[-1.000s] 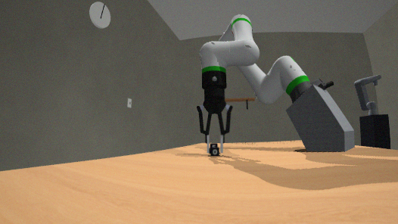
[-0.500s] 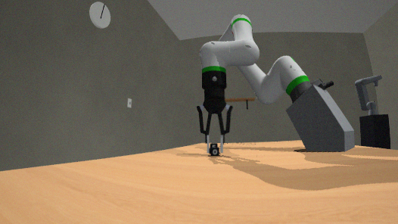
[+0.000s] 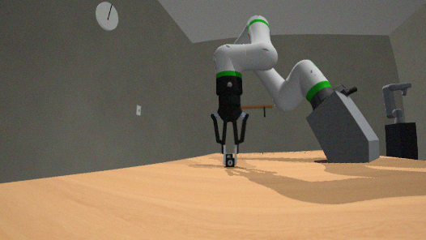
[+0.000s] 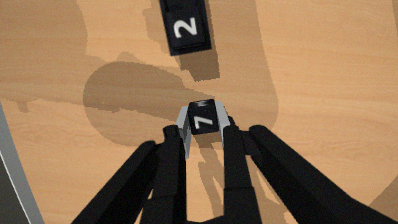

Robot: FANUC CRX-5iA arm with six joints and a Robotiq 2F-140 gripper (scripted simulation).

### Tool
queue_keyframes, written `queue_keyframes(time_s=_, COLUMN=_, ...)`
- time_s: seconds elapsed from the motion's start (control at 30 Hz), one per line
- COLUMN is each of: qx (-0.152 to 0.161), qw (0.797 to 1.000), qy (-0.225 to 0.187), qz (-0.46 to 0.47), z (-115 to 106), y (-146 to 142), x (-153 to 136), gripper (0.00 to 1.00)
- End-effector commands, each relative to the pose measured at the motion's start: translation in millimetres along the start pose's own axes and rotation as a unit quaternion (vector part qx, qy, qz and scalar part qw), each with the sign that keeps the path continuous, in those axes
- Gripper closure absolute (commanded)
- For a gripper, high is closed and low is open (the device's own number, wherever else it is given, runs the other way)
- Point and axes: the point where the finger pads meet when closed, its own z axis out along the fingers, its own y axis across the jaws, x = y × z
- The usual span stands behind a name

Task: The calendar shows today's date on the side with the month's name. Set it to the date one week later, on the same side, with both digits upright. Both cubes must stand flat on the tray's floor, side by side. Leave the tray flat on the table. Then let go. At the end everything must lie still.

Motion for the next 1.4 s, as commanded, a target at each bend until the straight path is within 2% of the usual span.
queue_keyframes(time_s=0.0, qx=0.000, qw=1.000, qy=0.000, qz=0.000, z=0, y=0, x=0, gripper=0.84)
queue_keyframes(time_s=1.1, qx=0.000, qw=1.000, qy=0.000, qz=0.000, z=-1, y=0, x=0, gripper=0.84)
queue_keyframes(time_s=1.23, qx=0.000, qw=1.000, qy=0.000, qz=0.000, z=-8, y=0, x=0, gripper=0.84)
queue_keyframes(time_s=1.37, qx=0.000, qw=1.000, qy=0.000, qz=0.000, z=-30, y=0, x=0, gripper=0.84)
